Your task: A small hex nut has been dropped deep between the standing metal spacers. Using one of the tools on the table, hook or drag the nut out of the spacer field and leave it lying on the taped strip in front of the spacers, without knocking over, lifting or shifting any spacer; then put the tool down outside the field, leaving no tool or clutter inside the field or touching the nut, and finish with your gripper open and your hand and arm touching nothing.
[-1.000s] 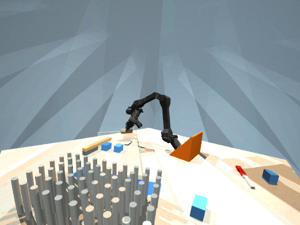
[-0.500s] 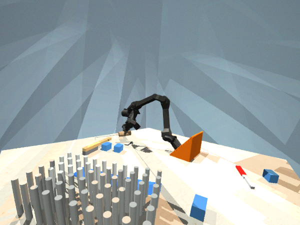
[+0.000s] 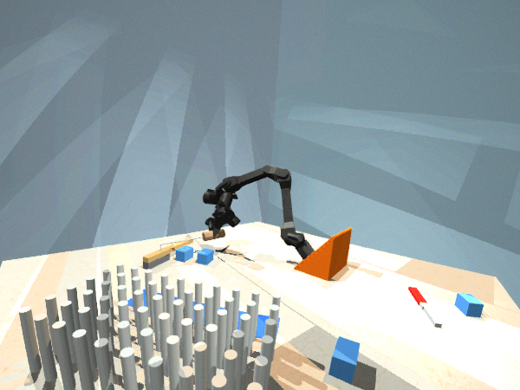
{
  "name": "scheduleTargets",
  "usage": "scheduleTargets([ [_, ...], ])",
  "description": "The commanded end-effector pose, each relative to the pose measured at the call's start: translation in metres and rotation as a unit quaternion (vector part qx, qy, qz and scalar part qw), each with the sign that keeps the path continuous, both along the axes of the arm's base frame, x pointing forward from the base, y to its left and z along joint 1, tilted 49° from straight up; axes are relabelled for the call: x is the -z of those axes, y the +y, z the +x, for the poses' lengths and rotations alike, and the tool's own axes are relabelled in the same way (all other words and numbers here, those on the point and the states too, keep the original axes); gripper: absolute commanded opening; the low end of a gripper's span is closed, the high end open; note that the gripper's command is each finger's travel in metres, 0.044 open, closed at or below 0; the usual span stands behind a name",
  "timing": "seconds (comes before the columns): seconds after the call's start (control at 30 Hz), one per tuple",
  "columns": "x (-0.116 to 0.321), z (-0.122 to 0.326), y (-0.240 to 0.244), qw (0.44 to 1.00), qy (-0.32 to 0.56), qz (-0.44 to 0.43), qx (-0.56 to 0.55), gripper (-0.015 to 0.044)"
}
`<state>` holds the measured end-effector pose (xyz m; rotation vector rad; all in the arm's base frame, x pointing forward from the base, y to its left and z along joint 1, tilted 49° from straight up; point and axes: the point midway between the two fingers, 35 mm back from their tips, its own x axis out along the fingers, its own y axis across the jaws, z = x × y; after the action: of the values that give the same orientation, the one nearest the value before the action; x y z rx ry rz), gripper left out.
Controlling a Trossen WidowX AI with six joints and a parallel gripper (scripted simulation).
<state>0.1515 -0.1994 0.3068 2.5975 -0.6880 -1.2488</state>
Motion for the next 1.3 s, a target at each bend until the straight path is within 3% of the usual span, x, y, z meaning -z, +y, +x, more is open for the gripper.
scheduleTargets([
  [0.0, 0.007, 0.01, 0.005, 1.0, 0.014, 0.008, -0.013, 0.0],
  [1.27, 0.054, 0.092, 0.08, 0.971, 0.17, -0.029, -0.166, 0.0],
])
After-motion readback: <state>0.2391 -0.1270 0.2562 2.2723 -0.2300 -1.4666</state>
